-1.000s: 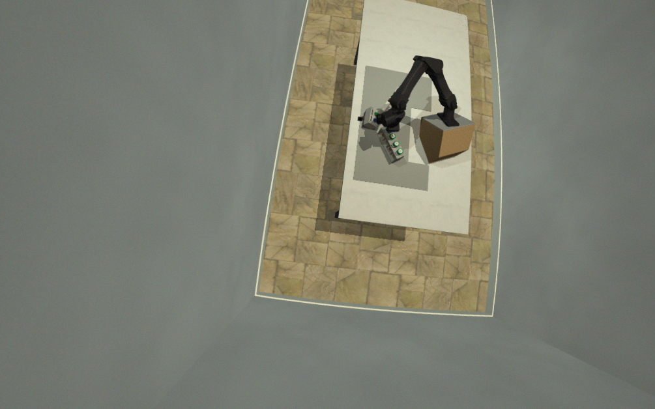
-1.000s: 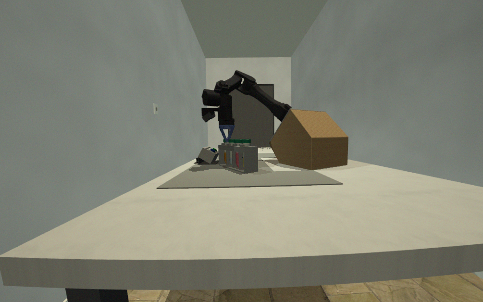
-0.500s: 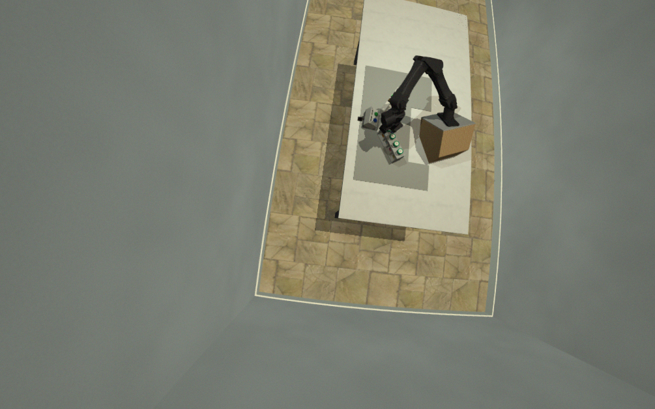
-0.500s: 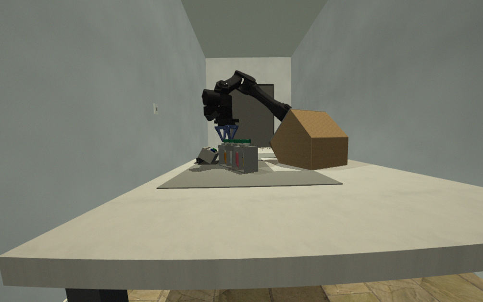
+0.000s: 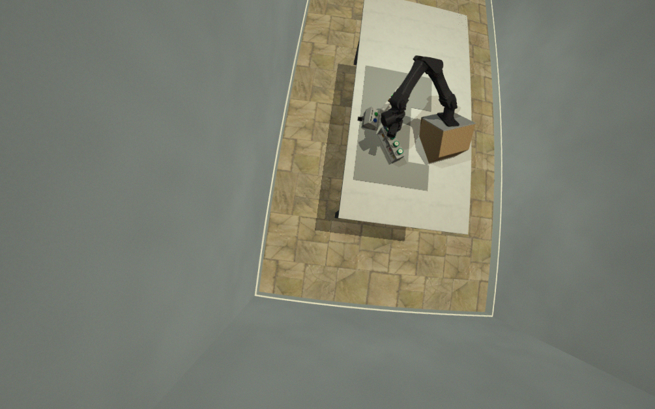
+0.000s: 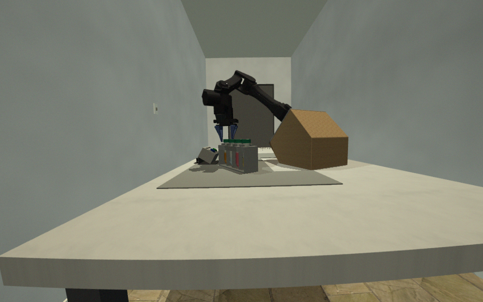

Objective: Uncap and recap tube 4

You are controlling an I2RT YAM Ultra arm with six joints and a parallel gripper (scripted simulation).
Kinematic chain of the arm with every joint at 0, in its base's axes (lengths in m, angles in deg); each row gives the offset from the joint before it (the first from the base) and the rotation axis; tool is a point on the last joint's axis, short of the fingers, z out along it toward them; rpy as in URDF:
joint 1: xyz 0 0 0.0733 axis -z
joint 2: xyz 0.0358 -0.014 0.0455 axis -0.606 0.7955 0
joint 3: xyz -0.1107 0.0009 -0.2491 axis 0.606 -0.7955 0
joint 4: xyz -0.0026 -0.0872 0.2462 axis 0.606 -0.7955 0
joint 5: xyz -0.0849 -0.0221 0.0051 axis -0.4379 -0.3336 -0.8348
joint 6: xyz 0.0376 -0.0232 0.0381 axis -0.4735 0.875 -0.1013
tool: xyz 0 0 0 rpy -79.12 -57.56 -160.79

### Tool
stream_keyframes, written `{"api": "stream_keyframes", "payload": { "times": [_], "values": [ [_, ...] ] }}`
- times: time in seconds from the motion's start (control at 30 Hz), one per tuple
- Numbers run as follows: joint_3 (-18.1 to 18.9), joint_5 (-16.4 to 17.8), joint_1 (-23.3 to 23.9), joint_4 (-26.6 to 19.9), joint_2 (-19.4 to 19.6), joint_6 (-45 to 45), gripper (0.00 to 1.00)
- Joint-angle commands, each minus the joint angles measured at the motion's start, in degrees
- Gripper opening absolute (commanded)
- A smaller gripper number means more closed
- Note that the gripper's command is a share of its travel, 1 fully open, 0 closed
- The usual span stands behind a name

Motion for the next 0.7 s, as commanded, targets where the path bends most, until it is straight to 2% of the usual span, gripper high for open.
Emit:
{"api": "stream_keyframes", "payload": {
  "times": [0.0, 0.13, 0.17, 0.27, 0.3, 0.57, 0.6, 0.67],
  "values": [
    [-0.41, 0.04, -1.41, 0.22, -1.74, 4.11, 0.49],
    [-0.48, 0.04, -1.40, 0.26, -1.74, 4.13, 0.49],
    [-0.48, 0.04, -1.40, 0.27, -1.74, 4.13, 0.00],
    [0.11, 0.02, -0.84, 0.05, -0.69, 3.76, 0.00],
    [-0.14, 0.06, -1.41, -0.01, -1.73, 4.11, 0.00],
    [-0.14, -0.07, -1.40, 0.06, -1.70, 4.11, 0.00],
    [-0.32, -0.03, -1.30, 0.26, -1.74, 0.72, 0.00],
    [-0.32, -0.03, -1.30, 0.26, -1.74, 0.72, 0.00]
  ]
}}
